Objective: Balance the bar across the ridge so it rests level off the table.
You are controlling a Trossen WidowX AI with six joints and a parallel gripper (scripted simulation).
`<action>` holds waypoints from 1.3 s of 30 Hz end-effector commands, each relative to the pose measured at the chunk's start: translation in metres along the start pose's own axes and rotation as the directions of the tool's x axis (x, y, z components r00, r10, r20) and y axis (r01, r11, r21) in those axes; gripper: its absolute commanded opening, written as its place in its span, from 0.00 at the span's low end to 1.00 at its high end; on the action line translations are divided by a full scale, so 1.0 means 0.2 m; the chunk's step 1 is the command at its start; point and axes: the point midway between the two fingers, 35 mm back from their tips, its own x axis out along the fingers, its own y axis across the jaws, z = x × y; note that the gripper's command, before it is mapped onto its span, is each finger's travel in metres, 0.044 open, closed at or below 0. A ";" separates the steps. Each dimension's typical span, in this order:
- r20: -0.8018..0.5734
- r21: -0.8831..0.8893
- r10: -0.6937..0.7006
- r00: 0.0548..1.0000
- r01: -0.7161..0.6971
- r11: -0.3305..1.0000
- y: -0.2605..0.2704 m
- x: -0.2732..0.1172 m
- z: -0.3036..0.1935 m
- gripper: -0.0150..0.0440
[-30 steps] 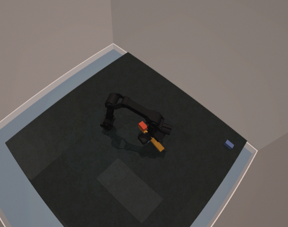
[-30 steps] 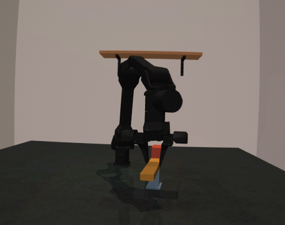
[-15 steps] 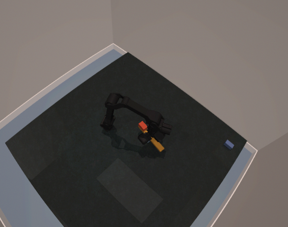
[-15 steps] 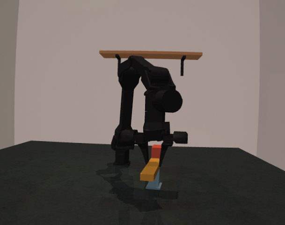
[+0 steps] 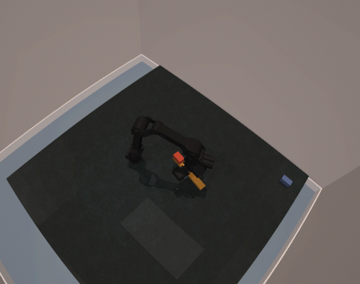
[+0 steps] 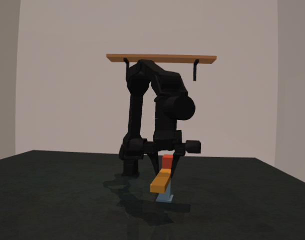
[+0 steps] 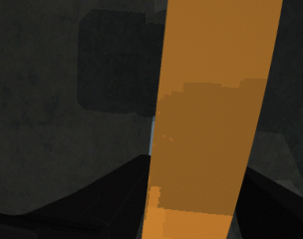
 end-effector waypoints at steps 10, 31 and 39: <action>-0.001 0.000 0.000 1.000 0.000 1.000 0.00 0.00 0.00 0.54; -0.001 0.000 0.000 1.000 0.000 1.000 0.00 0.00 0.00 0.57; -0.001 0.000 0.000 1.000 0.000 1.000 0.00 0.00 0.00 0.57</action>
